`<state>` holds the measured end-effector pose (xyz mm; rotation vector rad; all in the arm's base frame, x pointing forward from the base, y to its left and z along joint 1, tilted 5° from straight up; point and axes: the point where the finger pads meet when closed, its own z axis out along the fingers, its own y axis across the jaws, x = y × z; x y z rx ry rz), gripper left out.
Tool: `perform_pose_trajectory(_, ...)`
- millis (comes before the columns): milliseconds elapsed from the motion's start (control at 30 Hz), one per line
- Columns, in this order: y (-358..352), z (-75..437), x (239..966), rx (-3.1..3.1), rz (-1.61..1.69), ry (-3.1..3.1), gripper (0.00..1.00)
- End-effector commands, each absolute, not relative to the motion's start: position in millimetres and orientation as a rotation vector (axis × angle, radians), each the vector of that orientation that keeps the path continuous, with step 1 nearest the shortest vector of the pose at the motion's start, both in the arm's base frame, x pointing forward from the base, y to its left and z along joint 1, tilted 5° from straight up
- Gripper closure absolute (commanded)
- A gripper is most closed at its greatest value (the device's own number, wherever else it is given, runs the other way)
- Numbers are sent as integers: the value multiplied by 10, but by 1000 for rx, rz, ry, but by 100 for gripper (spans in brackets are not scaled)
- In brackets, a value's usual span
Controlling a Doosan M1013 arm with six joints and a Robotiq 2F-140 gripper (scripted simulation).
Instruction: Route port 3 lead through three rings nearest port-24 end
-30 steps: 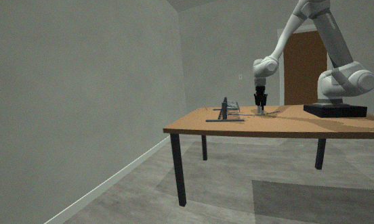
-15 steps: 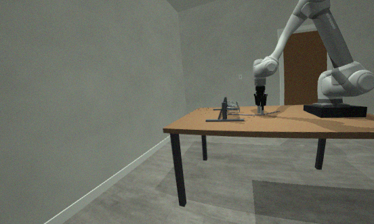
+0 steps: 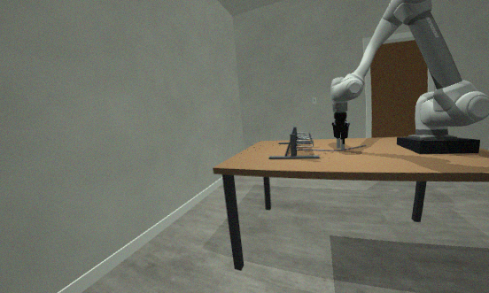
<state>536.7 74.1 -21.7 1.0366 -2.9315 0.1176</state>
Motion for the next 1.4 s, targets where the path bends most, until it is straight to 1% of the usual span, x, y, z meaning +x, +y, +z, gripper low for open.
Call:
perform_pose_trajectory(0, 703, -243, 5349, 1039, 121, -2927, 80)
perform_pose_trajectory(1367, 693, -356, 5348, 1039, 121, -2927, 80)
